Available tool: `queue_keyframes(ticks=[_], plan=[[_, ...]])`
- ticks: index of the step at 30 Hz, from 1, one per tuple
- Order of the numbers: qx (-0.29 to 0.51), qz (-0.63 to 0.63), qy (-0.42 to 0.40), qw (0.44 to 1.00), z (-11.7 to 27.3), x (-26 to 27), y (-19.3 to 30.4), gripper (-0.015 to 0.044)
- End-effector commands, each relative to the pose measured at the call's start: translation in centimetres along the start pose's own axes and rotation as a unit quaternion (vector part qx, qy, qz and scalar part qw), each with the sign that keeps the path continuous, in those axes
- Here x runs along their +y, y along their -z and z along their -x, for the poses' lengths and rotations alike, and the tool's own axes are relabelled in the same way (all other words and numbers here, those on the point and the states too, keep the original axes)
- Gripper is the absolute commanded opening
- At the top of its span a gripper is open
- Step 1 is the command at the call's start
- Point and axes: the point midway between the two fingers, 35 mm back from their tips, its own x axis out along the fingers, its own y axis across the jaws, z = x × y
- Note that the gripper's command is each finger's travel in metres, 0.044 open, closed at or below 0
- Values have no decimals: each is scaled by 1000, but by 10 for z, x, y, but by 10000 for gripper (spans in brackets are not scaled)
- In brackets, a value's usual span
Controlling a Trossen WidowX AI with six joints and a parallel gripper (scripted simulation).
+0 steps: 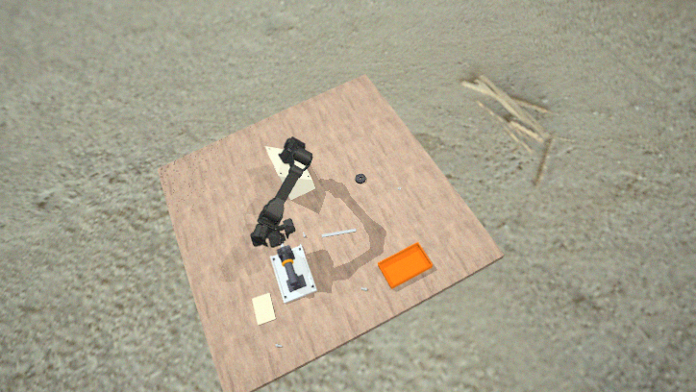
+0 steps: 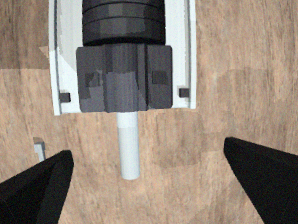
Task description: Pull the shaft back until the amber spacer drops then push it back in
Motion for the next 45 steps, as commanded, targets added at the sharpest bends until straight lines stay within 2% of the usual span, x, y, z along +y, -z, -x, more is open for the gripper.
queue_keyframes(ticks=[1, 10, 20, 45], plan=[[-54, 7, 16, 998, -3, -5, 2, 440], [-170, 18, 36, 985, -8, -7, 11, 440], [-330, -25, -14, 944, -11, 10, 50, 440], [-332, -26, -16, 943, -11, 11, 51, 440]])
